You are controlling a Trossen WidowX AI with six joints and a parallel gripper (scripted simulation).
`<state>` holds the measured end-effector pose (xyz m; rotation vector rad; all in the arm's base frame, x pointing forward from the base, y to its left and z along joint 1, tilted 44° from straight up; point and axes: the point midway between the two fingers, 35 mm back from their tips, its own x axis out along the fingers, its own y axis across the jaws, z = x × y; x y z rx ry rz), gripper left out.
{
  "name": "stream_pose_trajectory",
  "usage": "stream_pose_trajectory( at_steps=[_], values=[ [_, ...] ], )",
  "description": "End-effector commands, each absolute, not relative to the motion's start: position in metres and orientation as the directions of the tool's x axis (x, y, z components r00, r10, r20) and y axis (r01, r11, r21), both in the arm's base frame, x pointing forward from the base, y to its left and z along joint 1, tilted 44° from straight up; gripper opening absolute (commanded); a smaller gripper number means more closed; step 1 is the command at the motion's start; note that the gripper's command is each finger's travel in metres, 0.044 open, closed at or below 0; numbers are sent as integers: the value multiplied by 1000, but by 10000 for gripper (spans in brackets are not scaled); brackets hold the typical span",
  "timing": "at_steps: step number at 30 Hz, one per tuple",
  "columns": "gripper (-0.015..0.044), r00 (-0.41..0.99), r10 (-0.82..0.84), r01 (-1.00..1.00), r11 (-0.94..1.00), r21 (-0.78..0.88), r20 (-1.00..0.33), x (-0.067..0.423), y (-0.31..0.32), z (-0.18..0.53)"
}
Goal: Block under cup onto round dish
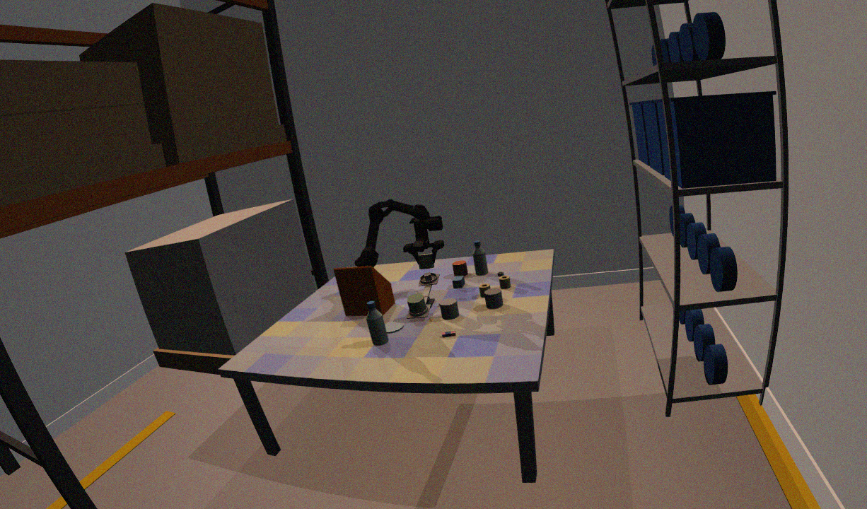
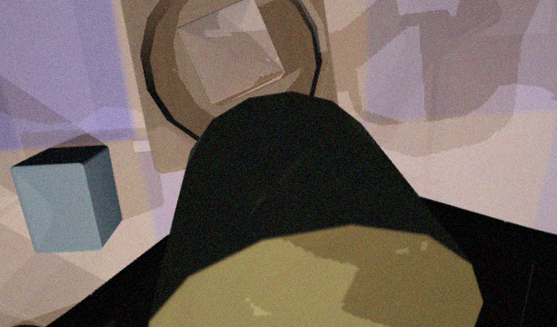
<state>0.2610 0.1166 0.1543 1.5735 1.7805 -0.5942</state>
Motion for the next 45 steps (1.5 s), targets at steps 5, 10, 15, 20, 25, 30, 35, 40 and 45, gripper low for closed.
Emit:
stream_pose_trajectory(
  at_steps=[5,10,15,20,25,30,35,40,45],
  values=[
    [0,-29,669,982,157,103,-743,240,153,158],
    [0,-26,679,982,154,108,-734,224,176,161],
    [0,-26,696,982,151,111,-718,205,197,164],
    [0,-27,702,982,150,111,-712,199,205,164],
    [0,-27,702,982,151,111,-712,199,218,150],
    [0,-27,703,982,150,111,-710,198,231,137],
    [0,-27,703,982,150,111,-710,198,232,136],
    [0,-28,703,982,150,111,-710,198,238,130],
    [0,-28,704,982,150,111,-710,198,244,124]
  ],
)
